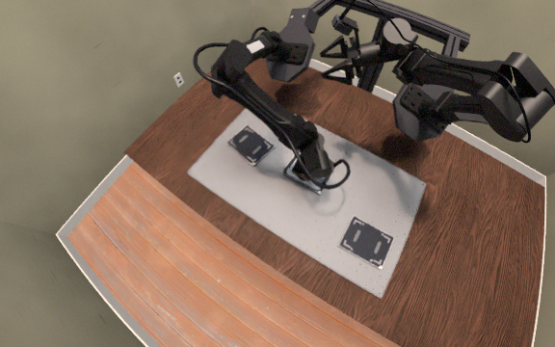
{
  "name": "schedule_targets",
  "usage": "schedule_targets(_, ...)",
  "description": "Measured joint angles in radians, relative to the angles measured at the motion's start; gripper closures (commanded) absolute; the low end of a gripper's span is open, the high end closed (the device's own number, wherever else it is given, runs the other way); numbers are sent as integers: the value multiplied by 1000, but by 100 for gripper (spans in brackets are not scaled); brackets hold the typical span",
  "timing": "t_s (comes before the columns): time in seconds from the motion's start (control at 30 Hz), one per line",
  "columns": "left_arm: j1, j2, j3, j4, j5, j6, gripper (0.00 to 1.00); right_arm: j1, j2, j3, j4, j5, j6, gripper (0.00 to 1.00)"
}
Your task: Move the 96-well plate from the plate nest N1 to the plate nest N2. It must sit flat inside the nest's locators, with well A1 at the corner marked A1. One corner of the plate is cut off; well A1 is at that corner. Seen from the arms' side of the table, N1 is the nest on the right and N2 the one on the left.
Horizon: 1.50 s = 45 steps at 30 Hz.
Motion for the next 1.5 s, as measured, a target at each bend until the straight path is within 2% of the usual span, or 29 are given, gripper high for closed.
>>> schedule_targets(0.83, 0, 0, 0, 0, 0, 0, 0, 6, 0, 0, -40, 0, 23, 22)
schedule_targets(1.5, 0, 0, 0, 0, 0, 0, 0, 33, -8, -20, -4, 6, 48, 22)
